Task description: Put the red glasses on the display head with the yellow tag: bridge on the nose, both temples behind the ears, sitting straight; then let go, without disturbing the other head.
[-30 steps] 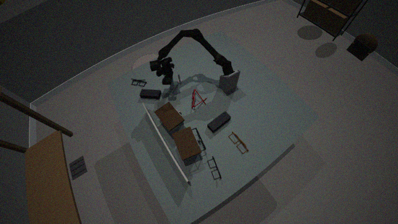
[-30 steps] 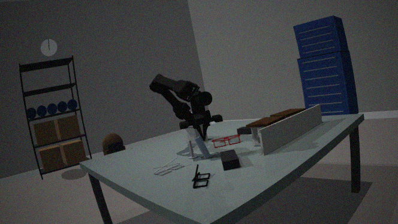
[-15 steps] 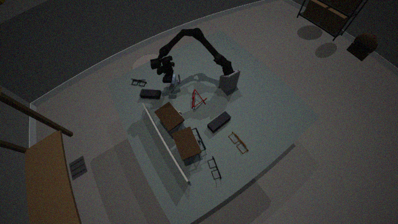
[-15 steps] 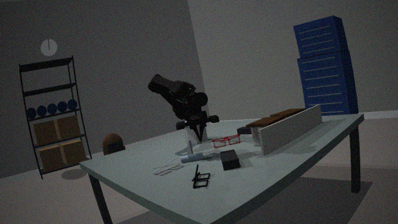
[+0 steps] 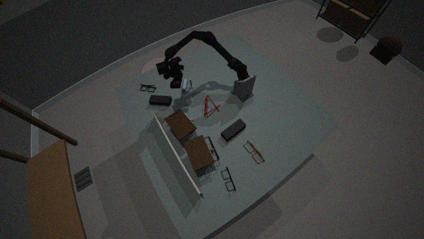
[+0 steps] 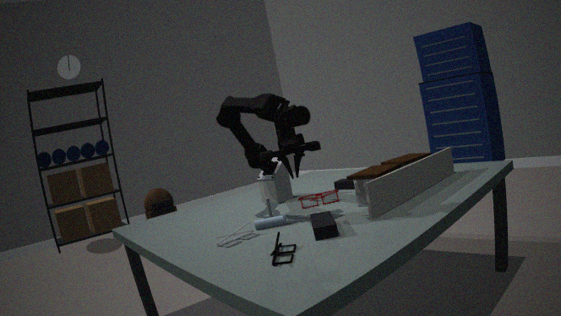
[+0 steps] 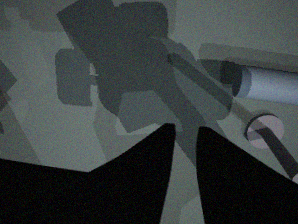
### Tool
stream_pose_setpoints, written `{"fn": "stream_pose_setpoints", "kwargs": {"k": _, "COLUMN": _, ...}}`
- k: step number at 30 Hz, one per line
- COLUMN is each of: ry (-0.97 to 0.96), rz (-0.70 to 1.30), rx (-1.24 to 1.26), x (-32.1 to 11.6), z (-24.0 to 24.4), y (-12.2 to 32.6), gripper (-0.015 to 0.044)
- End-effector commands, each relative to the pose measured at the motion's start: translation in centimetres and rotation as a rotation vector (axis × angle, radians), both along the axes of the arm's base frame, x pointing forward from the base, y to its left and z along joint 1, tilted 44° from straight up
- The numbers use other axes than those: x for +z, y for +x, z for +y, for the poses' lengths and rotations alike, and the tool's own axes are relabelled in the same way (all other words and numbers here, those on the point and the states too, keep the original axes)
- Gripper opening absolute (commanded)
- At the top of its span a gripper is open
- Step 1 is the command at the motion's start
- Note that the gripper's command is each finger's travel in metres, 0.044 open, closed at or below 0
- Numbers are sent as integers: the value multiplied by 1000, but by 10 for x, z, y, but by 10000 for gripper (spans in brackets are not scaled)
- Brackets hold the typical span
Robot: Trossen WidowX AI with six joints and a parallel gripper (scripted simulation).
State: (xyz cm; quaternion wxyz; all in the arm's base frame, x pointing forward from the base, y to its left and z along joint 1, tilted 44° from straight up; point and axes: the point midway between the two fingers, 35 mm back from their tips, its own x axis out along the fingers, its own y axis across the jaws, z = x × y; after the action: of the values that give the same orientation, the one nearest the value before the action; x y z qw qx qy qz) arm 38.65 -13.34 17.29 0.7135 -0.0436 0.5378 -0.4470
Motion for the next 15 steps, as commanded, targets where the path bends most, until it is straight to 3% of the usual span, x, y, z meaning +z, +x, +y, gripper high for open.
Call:
{"fn": "stream_pose_setpoints", "kwargs": {"k": 1, "ry": 0, "rz": 2, "rx": -2, "x": 0, "z": -3, "y": -1, "gripper": 131}}
{"fn": "stream_pose_setpoints", "kwargs": {"k": 4, "ry": 0, "rz": 2, "rx": -2, "x": 0, "z": -3, "y": -1, "gripper": 200}}
{"fn": "stream_pose_setpoints", "kwargs": {"k": 15, "ry": 0, "rz": 2, "rx": -2, "x": 0, "z": -3, "y": -1, "gripper": 200}}
